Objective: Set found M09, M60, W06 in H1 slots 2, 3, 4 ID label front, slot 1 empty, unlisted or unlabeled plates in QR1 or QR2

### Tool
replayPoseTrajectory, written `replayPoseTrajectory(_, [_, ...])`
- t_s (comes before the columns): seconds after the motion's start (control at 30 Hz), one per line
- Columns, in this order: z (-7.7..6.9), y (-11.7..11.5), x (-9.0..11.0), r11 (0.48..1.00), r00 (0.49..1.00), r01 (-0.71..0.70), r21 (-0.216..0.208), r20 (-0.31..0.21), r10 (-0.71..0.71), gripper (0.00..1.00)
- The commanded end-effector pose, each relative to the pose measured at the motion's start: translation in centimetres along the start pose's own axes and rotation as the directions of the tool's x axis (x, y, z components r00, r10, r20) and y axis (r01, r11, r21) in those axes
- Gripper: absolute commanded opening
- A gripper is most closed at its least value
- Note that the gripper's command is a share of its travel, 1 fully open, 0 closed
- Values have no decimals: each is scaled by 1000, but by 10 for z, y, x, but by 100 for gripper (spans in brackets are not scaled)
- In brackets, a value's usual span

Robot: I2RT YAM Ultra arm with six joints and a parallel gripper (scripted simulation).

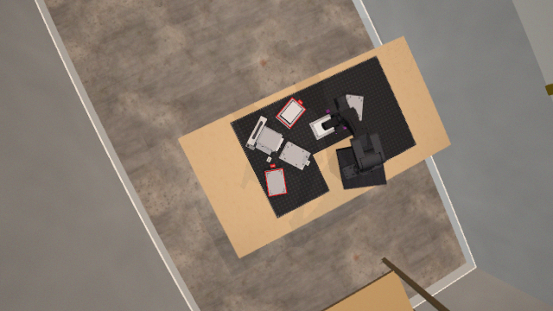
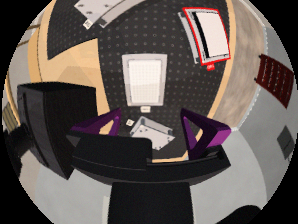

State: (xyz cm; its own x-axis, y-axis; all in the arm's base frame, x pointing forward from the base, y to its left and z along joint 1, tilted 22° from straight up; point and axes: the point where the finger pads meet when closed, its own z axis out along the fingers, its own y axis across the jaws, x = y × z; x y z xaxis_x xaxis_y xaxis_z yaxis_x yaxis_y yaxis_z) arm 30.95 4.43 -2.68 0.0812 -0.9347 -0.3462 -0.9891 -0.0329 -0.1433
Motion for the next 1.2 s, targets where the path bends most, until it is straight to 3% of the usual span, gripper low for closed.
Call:
replayPoseTrajectory(0.0, [-4,9,-1,999,1000,-11,-34,10,12,100])
replayPoseTrajectory(0.5, [-44,7,-1,999,1000,-11,-34,10,11,100])
replayPoseTrajectory(1.17, [-87,6,0,999,1000,-11,-34,9,11,100])
